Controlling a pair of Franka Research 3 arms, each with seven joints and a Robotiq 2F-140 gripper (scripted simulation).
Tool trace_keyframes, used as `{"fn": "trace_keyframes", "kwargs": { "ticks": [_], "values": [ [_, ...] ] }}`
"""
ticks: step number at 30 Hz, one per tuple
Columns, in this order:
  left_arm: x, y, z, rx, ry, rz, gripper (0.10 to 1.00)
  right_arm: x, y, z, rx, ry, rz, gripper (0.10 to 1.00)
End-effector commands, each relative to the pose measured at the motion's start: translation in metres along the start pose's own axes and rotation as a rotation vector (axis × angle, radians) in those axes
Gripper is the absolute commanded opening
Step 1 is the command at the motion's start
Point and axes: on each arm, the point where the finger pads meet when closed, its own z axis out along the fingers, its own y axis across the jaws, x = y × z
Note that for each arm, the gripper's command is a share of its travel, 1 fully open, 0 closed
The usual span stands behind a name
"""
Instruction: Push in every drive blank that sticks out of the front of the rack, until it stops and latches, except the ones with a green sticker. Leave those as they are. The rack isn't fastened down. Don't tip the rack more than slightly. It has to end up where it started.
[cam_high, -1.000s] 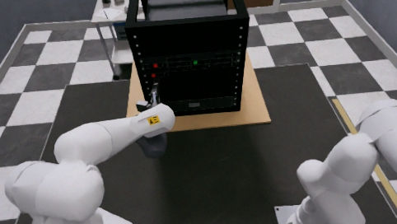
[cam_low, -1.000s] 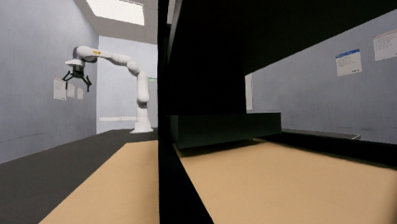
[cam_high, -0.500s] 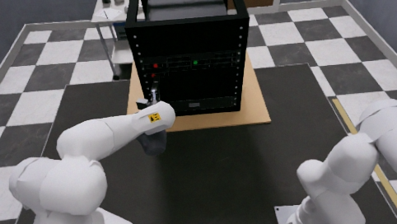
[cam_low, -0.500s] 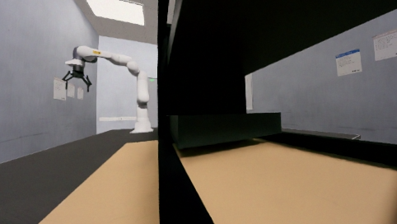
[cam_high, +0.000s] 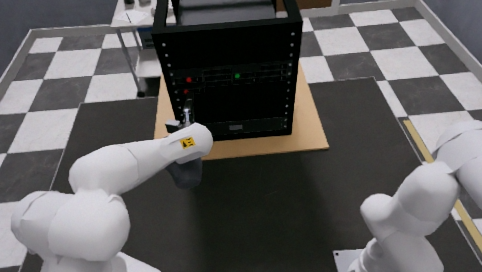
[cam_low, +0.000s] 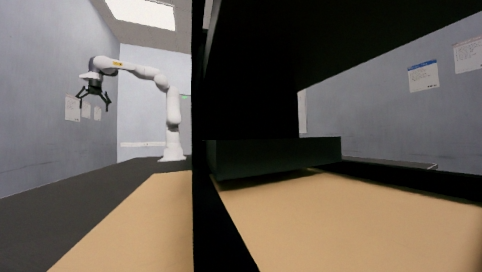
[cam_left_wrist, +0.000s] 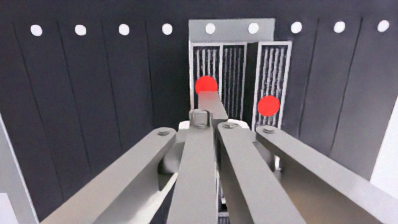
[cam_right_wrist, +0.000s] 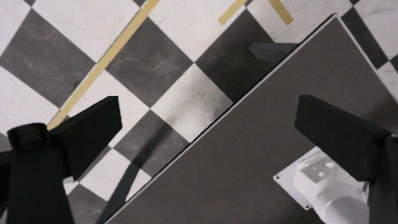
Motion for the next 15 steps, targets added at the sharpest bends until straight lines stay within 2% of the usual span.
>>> {"fn": "trace_keyframes", "kwargs": {
  "ticks": [1, 15],
  "values": [
    [-0.0012, -0.0014, 0.0, 0.003, -0.004, -0.006, 0.099, -0.0002, 0.0005, 0.0008, -0.001, -0.004, -0.004, 1.0],
    [-0.0032, -0.0023, 0.0006, 0.003, -0.004, -0.006, 0.099, -0.0002, 0.0005, 0.0008, -0.001, -0.004, -0.004, 1.0]
  ]
}}
